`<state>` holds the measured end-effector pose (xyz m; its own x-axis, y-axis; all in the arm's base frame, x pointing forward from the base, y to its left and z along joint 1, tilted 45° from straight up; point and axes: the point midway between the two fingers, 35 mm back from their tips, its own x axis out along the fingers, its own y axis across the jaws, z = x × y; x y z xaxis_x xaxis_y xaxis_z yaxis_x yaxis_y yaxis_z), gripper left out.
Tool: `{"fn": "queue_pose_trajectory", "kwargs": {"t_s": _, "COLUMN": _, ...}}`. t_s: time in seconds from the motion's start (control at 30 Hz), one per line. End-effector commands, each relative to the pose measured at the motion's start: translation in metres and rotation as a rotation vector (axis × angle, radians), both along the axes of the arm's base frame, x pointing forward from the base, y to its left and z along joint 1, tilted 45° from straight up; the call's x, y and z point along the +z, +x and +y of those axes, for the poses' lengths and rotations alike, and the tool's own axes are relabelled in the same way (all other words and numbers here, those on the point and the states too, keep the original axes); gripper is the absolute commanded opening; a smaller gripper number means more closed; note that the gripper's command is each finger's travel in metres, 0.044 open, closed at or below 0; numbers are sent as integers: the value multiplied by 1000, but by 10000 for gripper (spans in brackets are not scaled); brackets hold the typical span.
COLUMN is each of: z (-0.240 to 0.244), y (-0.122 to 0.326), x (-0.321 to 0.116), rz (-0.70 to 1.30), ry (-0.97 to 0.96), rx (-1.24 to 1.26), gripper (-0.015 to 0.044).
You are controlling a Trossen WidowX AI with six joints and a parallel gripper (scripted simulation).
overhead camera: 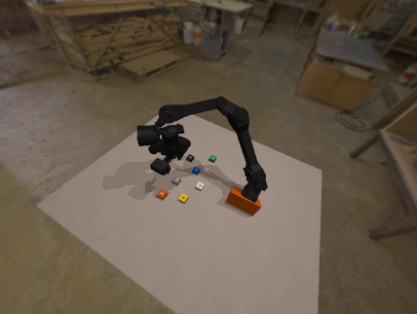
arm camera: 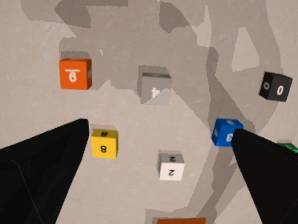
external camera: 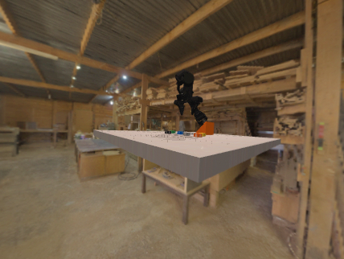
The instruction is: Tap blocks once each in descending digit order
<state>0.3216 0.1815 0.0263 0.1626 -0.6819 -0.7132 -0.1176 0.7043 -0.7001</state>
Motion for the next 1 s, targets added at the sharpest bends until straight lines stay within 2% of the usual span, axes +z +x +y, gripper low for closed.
{"fn": "queue_pose_trajectory", "kwargs": {"t_s": 0.0, "z": 0, "y": 1, "x": 1, "rz": -3, "ry": 2, "rx": 4, "gripper": 400}}
{"fn": "queue_pose_trajectory", "kwargs": {"t_s": 0.23, "z": -2, "y": 2, "x": 4, "rz": -3, "ry": 2, "rx": 4, "gripper": 400}}
{"fn": "queue_pose_trajectory", "kwargs": {"t_s": 0.37, "z": -51, "y": 24, "x": 58, "rz": -1, "ry": 7, "rx": 7, "gripper": 400}}
{"fn": "queue_pose_trajectory", "kwargs": {"t_s": 0.57, "z": -112, "y": 31, "x": 115, "rz": -3, "ry": -5, "rx": 4, "gripper": 400}}
{"fn": "queue_pose_trajectory", "kwargs": {"t_s": 0.97, "z": -113, "y": 31, "x": 117, "rz": -3, "ry": -6, "rx": 4, "gripper": 400}}
